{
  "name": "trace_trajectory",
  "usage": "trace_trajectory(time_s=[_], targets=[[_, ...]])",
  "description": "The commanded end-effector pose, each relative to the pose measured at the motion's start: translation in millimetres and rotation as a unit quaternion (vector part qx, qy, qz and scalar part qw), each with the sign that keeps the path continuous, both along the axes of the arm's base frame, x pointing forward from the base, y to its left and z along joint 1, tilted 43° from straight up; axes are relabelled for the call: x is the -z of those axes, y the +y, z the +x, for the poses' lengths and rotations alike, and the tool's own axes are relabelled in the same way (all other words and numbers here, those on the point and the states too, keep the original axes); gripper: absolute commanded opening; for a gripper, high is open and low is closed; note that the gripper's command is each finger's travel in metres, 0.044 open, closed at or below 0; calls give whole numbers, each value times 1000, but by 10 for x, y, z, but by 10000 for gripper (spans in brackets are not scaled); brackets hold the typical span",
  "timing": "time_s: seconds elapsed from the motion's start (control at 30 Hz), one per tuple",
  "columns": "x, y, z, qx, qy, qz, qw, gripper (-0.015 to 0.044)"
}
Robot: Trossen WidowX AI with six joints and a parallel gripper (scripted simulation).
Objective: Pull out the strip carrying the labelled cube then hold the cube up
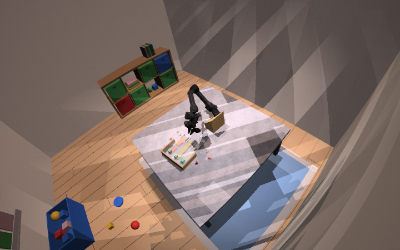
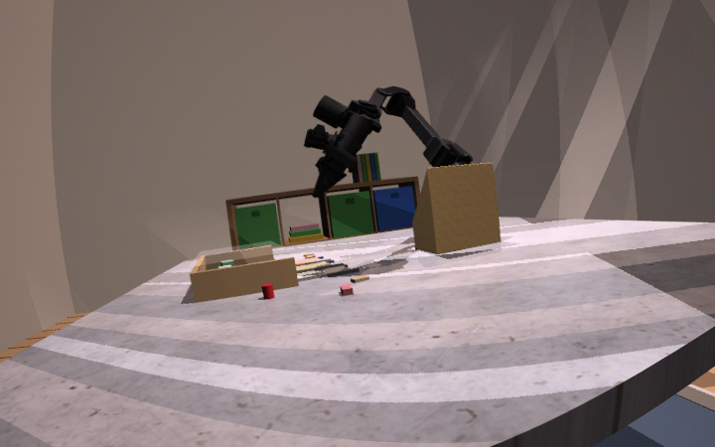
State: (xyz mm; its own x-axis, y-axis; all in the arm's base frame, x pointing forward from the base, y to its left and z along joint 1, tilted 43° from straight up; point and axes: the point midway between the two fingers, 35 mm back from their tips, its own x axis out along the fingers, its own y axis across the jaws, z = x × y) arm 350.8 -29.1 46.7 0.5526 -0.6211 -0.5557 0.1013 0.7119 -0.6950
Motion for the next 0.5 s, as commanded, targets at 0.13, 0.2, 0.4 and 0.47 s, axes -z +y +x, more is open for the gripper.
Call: trace_trajectory(time_s=[0.13, 0.2, 0.4, 0.47], targets=[[227, -300, 225, 79, 132, 10, 988, 0], [272, -394, 252, 102, 168, 12, 980, 0], [348, -698, 254, 172, 270, 21, 947, 0], [353, -731, 248, 179, 281, 22, 942, 0]])
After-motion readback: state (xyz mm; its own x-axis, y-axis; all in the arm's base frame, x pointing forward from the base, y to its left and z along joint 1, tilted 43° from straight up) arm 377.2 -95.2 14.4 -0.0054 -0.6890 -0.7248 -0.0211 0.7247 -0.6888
